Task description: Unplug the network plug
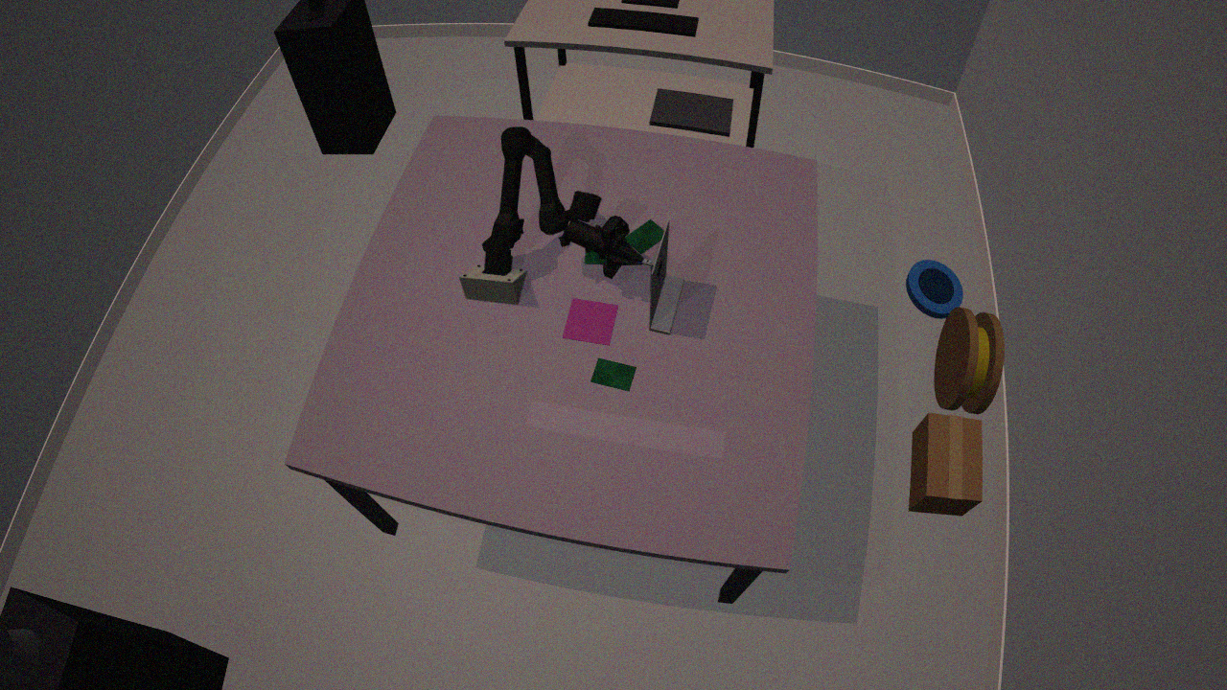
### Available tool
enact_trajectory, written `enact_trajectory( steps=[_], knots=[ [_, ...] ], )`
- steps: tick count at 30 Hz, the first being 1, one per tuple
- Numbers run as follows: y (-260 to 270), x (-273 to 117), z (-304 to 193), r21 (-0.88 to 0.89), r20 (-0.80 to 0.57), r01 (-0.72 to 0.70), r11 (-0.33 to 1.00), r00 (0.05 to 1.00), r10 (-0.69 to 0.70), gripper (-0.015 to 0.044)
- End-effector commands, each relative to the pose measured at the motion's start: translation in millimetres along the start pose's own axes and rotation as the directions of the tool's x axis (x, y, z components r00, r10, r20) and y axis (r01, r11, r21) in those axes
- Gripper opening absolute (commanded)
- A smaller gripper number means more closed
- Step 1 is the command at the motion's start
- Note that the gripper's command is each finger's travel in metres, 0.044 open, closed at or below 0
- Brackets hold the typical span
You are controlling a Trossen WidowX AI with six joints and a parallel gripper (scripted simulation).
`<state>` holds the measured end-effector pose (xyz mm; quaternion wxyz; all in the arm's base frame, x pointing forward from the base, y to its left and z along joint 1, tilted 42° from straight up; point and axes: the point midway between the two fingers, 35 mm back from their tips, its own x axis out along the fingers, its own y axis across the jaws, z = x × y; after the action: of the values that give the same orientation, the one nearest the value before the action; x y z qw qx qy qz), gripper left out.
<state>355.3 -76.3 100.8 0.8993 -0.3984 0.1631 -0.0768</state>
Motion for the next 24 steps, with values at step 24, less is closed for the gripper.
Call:
enact_trajectory(
  steps=[24],
  knots=[
    [0.9, -14.7, -3.5, 0.003, -0.001, -0.004, 1.0, 1.0, 0.004, 0.0]
  ],
)
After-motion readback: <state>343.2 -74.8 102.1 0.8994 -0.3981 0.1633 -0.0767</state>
